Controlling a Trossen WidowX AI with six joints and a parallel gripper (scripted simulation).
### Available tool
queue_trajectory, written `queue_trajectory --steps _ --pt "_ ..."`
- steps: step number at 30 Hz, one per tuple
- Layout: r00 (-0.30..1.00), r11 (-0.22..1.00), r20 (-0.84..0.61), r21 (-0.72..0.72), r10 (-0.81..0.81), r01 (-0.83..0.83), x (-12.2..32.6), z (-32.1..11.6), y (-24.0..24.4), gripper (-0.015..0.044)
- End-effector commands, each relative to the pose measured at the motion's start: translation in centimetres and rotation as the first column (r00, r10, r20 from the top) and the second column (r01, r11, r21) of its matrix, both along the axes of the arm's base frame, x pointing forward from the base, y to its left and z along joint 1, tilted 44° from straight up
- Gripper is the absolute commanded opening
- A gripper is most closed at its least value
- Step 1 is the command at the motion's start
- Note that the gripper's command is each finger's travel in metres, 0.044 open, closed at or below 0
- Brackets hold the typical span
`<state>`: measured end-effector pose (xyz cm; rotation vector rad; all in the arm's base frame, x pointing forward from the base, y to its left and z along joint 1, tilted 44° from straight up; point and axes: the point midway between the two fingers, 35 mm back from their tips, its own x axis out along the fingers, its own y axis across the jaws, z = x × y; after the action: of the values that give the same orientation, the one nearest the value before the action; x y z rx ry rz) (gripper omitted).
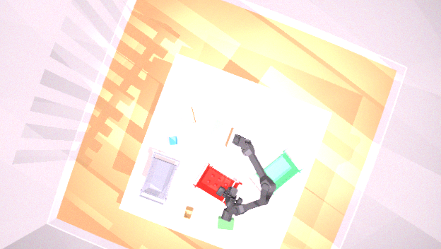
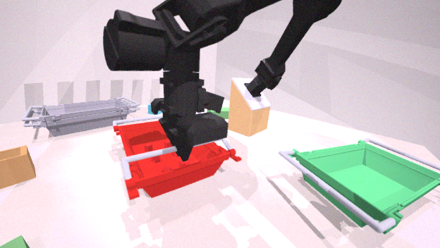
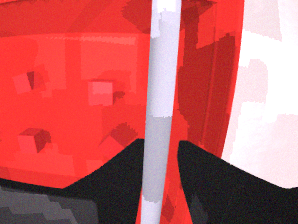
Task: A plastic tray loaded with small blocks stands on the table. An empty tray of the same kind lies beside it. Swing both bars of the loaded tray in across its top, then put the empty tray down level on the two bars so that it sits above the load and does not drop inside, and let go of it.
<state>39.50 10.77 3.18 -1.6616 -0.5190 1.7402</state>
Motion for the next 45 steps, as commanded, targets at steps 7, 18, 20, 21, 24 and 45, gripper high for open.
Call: queue_trajectory --steps 7,18,20,21,24,45 --pt "1.000 1.000 0.009 0.001 0.002 -0.002 -0.1 1.5 -1.9 0.0090" --pt "1.000 1.000 0.004 -0.004 -0.001 0.001 -0.1 2.0 -2.3 0.0090" --pt "1.000 1.000 0.004 -0.004 -0.001 0.001 -0.1 2.0 -2.3 0.0090" --pt "1.000 1.000 0.004 -0.004 -0.001 0.001 -0.1 2.0 -2.3 0.0090" --pt "1.000 1.000 0.004 -0.004 -0.001 0.001 -0.1 2.0 -2.3 0.0090" --pt "1.000 0.999 0.018 -0.024 -0.023 0.024 -0.1 6.0 -6.1 0.0090"
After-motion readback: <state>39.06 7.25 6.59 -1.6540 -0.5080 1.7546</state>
